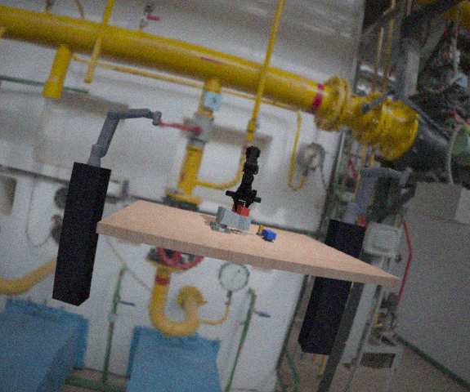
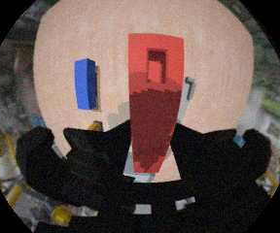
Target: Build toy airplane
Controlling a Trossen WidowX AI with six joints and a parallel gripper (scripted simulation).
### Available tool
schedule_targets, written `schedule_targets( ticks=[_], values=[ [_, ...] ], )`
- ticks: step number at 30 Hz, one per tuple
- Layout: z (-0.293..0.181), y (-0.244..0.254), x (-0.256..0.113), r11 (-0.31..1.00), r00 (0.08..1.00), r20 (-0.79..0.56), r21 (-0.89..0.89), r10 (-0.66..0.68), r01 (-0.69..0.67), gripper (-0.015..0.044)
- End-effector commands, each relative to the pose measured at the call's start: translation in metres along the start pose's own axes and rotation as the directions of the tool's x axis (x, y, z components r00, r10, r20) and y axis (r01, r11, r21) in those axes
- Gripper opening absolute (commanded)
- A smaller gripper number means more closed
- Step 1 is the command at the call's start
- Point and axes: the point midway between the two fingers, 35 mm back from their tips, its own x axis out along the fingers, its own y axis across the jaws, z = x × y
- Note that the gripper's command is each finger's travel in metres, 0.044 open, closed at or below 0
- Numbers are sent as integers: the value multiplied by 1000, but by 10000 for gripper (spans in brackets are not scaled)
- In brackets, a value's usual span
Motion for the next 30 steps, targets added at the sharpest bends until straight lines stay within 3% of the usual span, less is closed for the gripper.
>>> schedule_targets(
  ticks=[1,30],
  values=[
    [-1,-11,5,1000,1000,4,7,0,0,0],
    [-27,-88,45,996,1000,2,86,-8,7,0]
  ],
)
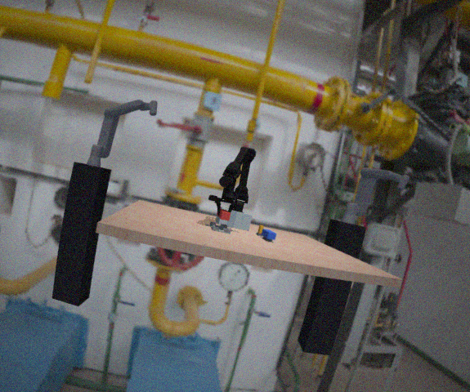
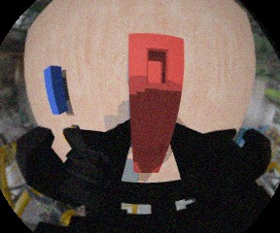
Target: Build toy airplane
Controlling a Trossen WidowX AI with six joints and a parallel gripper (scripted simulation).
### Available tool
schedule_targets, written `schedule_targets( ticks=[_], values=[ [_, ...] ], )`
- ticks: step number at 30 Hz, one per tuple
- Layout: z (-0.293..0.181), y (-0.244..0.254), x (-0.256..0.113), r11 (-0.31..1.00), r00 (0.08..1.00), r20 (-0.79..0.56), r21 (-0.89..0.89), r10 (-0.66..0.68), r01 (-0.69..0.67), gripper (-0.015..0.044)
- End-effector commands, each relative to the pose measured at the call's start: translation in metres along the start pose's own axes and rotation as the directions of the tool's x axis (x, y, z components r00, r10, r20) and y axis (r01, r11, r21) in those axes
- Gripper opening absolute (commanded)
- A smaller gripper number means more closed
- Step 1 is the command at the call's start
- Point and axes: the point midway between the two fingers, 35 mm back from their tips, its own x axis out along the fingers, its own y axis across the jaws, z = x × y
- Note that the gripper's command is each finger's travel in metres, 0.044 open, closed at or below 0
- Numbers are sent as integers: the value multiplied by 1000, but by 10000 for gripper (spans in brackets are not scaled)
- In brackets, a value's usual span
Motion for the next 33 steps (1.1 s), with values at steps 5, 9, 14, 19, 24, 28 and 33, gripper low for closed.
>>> schedule_targets(
  ticks=[5,9,14,19,24,28,33],
  values=[
    [-2,-6,2,1000,1000,2,-2,-6,6,131],
    [-2,-6,2,1000,1000,2,-2,-6,6,195],
    [-2,-6,2,1000,1000,2,-2,-6,6,195],
    [-2,-6,2,1000,1000,2,-2,-6,6,195],
    [-1,-6,6,1000,1000,2,-2,-6,6,195],
    [-1,-6,13,1000,1000,2,-2,-6,6,195],
    [-1,-7,21,1000,1000,2,-2,-6,6,195]
  ],
)
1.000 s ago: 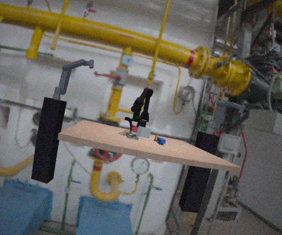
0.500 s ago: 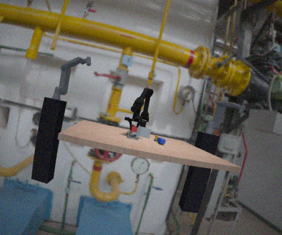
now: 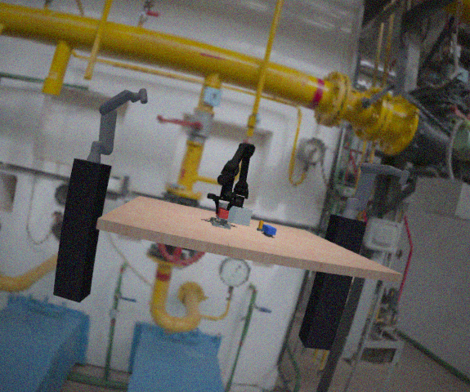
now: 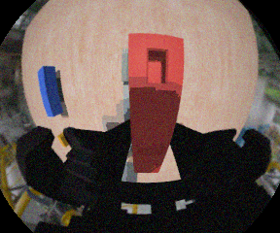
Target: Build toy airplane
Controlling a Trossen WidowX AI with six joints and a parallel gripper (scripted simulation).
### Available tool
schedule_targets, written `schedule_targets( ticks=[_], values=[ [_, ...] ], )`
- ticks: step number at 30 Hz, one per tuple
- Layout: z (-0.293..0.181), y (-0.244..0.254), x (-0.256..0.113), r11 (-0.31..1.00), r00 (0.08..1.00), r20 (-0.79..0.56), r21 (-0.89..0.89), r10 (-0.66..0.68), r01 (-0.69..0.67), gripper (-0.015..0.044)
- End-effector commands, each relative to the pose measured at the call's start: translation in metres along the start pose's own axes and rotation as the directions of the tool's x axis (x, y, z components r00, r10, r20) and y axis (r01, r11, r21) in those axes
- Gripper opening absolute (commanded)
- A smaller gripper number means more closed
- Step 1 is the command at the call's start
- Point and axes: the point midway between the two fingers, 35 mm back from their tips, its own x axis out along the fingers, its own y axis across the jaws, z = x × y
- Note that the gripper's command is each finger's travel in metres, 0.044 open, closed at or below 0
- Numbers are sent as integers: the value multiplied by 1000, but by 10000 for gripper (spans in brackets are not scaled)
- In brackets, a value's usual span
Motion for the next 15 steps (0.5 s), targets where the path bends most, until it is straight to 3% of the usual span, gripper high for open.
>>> schedule_targets(
  ticks=[1,15],
  values=[
    [0,-1,6,1000,1000,2,-6,-5,5,195],
    [0,-1,26,1000,1000,2,-6,-5,5,195]
  ],
)
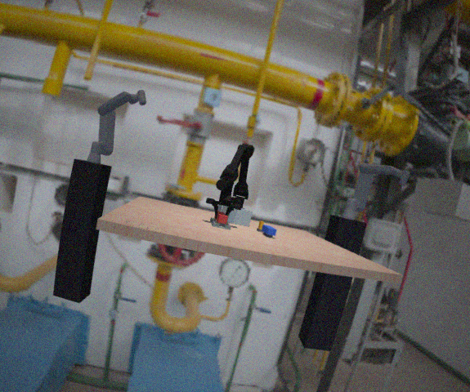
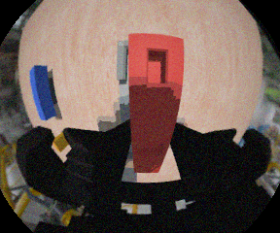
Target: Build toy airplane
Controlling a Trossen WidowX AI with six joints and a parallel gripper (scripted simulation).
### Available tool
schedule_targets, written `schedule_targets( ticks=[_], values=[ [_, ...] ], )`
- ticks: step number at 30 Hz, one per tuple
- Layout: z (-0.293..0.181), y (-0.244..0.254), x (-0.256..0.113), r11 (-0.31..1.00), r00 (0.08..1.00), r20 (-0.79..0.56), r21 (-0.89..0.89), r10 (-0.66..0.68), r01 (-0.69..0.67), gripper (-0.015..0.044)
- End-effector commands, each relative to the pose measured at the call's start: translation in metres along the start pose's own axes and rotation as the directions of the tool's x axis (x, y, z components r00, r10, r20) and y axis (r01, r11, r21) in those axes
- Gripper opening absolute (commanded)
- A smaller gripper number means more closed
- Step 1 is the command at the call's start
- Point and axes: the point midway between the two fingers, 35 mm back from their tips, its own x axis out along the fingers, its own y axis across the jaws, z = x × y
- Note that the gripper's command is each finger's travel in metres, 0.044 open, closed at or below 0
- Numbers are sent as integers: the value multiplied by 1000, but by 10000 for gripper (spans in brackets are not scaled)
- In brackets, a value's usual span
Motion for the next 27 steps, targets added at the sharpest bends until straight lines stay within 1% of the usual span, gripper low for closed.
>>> schedule_targets(
  ticks=[1,8,13,27],
  values=[
    [0,-1,2,1000,1000,2,-6,-6,6,195],
    [0,0,1,1000,1000,-1,0,0,0,148],
    [0,0,1,1000,1000,-1,0,0,0,17],
    [0,0,1,1000,1000,-1,0,0,0,384]
  ],
)
